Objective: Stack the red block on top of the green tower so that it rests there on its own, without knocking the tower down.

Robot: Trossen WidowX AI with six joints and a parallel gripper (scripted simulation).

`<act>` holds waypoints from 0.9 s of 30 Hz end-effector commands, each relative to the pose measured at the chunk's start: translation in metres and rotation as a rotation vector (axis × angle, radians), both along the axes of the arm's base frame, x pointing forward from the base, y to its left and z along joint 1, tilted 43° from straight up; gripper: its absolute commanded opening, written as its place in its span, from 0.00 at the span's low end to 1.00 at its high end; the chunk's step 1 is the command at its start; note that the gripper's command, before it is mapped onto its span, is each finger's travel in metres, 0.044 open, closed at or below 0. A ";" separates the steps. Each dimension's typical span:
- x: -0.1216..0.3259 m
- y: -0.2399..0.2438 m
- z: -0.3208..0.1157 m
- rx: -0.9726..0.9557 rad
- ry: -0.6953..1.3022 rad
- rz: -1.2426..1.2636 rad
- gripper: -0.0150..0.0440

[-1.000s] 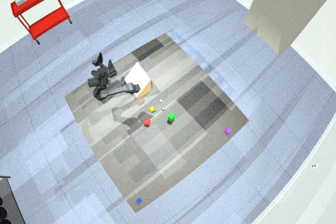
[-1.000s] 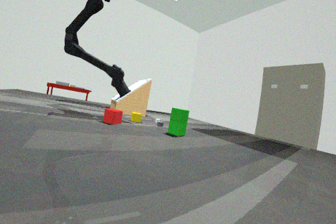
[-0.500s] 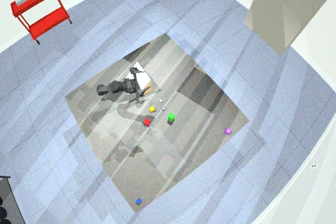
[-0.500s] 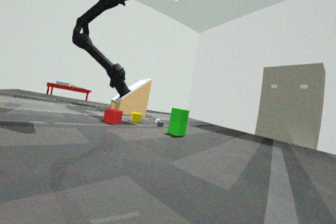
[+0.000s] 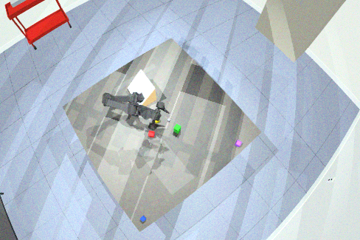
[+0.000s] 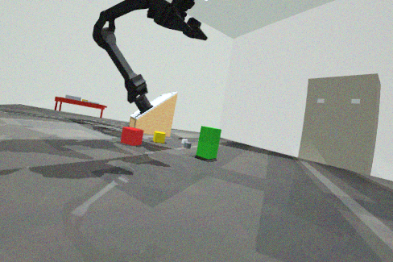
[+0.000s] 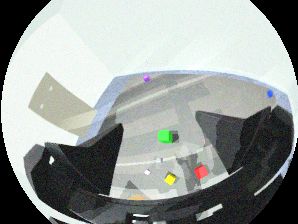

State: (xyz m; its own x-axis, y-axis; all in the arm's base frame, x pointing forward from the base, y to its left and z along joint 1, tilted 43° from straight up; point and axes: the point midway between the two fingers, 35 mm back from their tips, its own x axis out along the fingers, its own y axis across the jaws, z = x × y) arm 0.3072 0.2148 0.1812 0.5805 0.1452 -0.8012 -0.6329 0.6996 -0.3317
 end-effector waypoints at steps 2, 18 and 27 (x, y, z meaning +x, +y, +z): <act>0.008 -0.082 -0.050 -0.369 0.148 -0.102 1.00; -0.017 -0.204 -0.087 -0.906 0.515 -0.133 1.00; -0.018 -0.215 -0.087 -0.906 0.515 -0.132 1.00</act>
